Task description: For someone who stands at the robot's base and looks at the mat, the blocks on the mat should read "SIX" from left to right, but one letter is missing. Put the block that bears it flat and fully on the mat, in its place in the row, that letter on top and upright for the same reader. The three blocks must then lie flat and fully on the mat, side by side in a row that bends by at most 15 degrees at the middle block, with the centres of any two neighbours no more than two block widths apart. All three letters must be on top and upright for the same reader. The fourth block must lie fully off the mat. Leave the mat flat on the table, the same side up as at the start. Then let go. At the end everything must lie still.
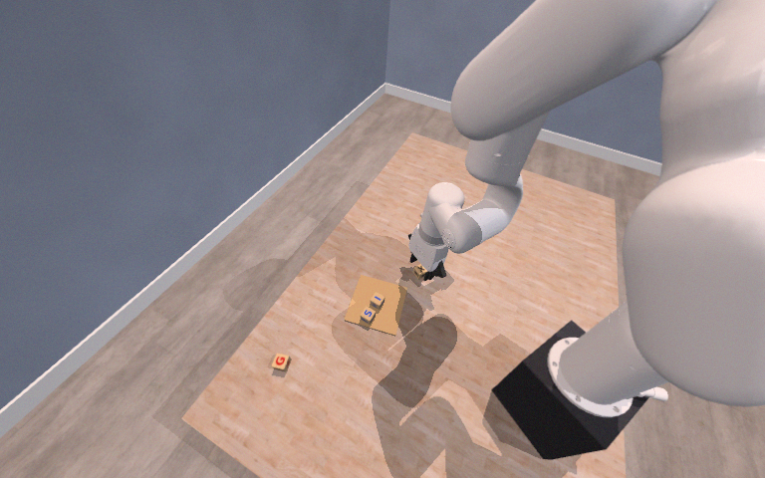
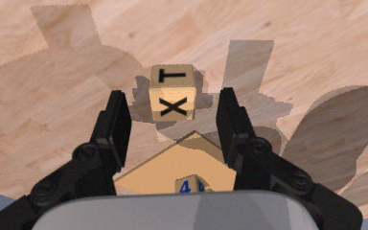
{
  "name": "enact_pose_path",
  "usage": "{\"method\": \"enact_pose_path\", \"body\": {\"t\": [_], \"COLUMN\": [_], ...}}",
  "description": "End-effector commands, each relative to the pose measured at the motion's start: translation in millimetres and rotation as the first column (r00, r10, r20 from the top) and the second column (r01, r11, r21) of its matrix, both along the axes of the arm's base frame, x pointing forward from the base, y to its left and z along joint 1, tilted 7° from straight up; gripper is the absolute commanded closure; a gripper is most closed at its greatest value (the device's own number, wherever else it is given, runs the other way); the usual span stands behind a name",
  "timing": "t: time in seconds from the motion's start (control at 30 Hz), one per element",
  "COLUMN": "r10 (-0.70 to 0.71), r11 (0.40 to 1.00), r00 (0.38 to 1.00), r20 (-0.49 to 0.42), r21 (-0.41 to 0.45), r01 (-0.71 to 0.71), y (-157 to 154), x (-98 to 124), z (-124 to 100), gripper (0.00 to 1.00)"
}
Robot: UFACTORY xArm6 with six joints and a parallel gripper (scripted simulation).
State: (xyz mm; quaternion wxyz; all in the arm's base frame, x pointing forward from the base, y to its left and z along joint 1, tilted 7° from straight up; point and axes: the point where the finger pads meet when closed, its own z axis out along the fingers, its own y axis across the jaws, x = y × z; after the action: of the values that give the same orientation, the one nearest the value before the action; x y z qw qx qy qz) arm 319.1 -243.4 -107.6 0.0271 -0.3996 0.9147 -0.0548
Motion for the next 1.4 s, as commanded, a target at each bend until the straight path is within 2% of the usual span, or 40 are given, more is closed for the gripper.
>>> {"method": "enact_pose_path", "body": {"t": [0.0,0.4,1.37], "r10": [-0.001,-0.001,-0.001], "r11": [1.0,1.0,1.0], "r00": [1.0,1.0,1.0], "r20": [-0.001,-0.001,-0.001], "r21": [-0.005,-0.005,-0.005], "r01": [0.001,0.001,0.001], "y": [-1.4,-2.6,-2.7], "x": [1.8,3.2,3.2], "z": [-7.5,-22.1,-22.5], "gripper": [0.31,0.31,0.31]}}
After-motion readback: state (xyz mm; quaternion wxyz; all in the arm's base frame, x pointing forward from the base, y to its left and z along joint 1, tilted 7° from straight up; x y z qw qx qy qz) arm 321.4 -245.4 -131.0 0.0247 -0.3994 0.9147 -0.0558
